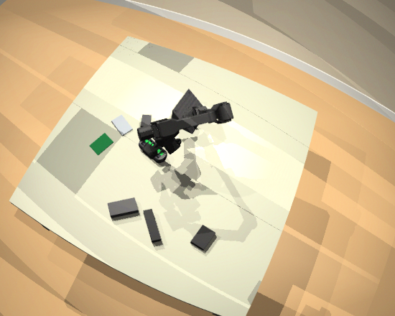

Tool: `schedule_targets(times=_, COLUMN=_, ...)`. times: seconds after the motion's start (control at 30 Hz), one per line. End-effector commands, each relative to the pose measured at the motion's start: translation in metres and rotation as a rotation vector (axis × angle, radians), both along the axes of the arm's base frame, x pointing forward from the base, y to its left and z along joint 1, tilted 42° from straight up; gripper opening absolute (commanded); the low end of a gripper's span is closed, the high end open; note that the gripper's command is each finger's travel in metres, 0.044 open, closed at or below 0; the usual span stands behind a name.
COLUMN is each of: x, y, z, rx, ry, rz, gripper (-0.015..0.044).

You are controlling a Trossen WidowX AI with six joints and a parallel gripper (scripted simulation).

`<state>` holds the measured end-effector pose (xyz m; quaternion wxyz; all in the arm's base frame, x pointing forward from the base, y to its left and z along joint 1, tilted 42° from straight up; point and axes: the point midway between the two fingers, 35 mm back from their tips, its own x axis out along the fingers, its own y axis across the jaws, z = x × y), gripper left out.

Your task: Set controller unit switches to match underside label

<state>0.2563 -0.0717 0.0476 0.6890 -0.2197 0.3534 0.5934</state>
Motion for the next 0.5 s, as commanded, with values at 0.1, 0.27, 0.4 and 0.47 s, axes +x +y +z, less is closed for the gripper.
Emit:
schedule_targets(times=0.1, x=0.001, y=0.006, z=0.000, rx=0.003, ry=0.005, rz=-0.007, gripper=0.0440)
schedule_targets(times=0.27, x=0.002, y=0.011, z=-0.006, rx=0.003, ry=0.004, rz=-0.007, gripper=0.0440)
schedule_targets(times=0.4, x=0.002, y=0.015, z=-0.011, rx=0.003, ry=0.004, rz=-0.007, gripper=0.0440)
schedule_targets(times=0.47, x=0.003, y=0.017, z=-0.013, rx=0.003, ry=0.004, rz=-0.007, gripper=0.0440)
